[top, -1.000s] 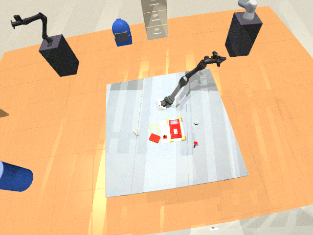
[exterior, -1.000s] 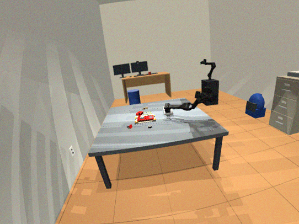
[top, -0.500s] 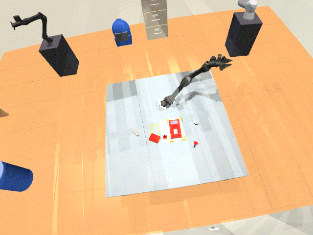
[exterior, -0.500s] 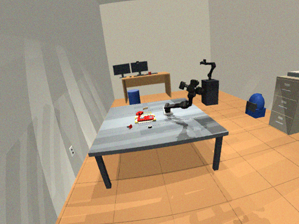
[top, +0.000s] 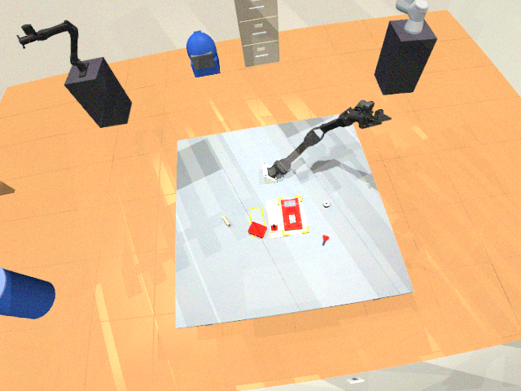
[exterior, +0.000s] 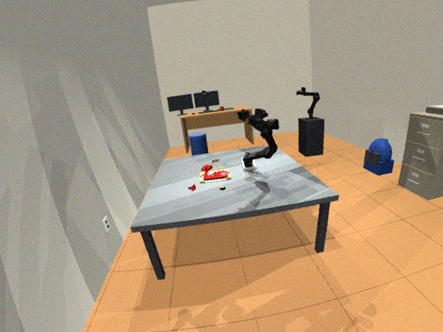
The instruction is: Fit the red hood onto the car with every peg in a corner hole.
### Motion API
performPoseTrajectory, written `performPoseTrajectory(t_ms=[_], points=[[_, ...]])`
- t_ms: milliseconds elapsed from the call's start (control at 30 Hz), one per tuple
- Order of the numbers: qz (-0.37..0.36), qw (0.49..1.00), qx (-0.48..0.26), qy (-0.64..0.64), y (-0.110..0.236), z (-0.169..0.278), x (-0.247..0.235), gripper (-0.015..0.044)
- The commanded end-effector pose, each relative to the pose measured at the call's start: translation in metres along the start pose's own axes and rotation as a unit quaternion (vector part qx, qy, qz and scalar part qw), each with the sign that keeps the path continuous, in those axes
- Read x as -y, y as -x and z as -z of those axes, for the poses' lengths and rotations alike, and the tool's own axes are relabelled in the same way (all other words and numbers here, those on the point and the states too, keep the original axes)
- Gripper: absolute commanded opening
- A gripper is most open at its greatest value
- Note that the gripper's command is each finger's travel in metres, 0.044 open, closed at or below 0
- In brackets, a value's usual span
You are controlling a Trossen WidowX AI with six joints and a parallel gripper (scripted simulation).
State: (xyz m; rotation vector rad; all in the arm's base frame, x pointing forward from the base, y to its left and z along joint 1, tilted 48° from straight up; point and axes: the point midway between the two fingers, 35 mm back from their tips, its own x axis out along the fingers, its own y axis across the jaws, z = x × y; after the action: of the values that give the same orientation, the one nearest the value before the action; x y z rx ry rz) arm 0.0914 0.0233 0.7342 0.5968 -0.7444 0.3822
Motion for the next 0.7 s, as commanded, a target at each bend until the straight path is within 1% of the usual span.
performPoseTrajectory(t_ms=[0,100,167,233,433,533,667], points=[[0.038,0.999,-0.011,0.021,-0.013,0.008,0.035,0.0440],[0.063,0.997,-0.031,0.040,-0.023,0.018,0.062,0.0440],[0.068,0.997,-0.031,0.035,-0.027,0.021,0.072,0.0440],[0.082,0.996,-0.034,0.028,-0.038,0.030,0.097,0.0440],[0.137,0.983,-0.096,0.077,-0.052,0.061,0.162,0.0440],[0.134,0.980,-0.110,0.096,-0.056,0.077,0.174,0.0440],[0.169,0.961,-0.172,0.136,-0.059,0.108,0.227,0.0440]])
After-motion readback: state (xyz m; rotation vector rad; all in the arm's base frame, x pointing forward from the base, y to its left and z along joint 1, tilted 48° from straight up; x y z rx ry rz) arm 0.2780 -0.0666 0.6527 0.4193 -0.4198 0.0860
